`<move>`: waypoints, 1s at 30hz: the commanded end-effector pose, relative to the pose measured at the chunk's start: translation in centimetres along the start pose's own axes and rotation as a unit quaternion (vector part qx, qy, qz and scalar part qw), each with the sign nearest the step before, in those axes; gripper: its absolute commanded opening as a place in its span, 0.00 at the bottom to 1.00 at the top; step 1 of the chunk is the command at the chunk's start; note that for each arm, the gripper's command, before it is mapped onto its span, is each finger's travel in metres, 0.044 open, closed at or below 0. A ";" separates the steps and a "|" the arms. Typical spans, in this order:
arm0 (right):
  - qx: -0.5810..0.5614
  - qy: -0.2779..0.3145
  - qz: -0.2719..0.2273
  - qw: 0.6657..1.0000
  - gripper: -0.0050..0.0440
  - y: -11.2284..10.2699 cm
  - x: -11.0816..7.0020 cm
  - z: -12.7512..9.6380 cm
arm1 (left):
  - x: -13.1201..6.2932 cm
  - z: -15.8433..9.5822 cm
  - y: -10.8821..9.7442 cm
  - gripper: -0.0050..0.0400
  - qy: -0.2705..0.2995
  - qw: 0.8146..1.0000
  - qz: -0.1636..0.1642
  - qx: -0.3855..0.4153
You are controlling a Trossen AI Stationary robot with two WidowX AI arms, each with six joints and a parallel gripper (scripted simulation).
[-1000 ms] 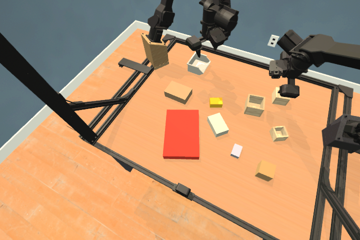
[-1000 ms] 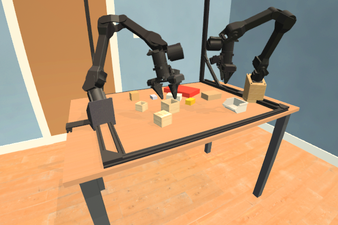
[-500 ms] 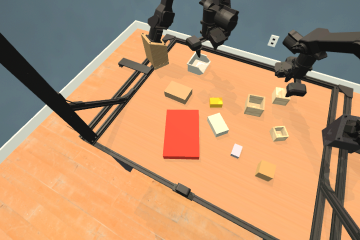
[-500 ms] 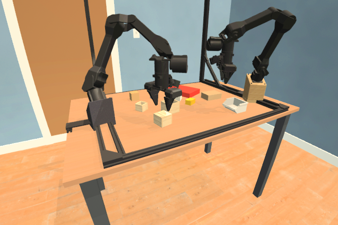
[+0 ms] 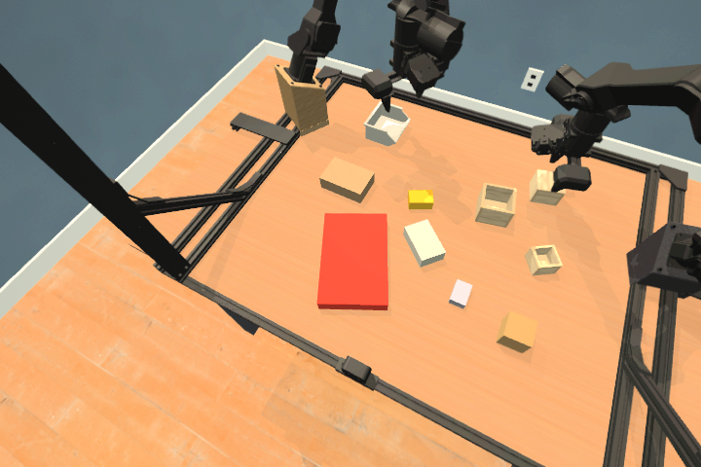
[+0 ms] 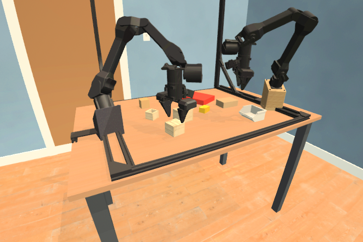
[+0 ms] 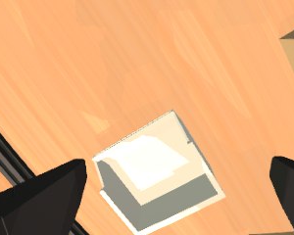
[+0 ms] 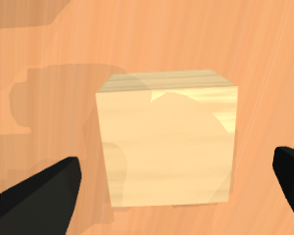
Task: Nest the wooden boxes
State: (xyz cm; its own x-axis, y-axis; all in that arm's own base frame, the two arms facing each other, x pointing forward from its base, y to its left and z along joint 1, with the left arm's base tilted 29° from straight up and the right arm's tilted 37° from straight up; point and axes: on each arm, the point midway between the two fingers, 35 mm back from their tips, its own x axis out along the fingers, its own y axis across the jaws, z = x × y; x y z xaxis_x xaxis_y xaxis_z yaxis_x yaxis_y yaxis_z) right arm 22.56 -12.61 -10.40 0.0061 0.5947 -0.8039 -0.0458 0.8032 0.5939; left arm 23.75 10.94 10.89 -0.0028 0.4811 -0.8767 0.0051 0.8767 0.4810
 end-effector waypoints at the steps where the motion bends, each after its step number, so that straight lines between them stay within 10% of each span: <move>1: 0.004 0.003 0.007 1.000 0.92 0.2 1.0 -0.2 | 0.0 0.1 -0.1 1.00 -0.001 1.000 -0.002 -0.003; 30: 0.005 0.003 0.007 1.000 0.92 0.3 5.1 -0.2 | 0.0 0.1 -0.1 1.00 -0.001 1.000 -0.002 -0.003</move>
State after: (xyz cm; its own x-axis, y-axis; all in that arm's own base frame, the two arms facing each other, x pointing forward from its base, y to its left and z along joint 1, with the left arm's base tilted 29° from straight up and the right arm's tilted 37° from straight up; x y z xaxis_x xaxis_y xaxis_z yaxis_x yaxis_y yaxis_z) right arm 22.73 -10.14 -13.77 0.0092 0.5952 -0.8035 -0.0454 0.8029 0.5943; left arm 23.82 10.92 10.93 0.0001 0.4814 -0.8765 0.0049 0.8765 0.4814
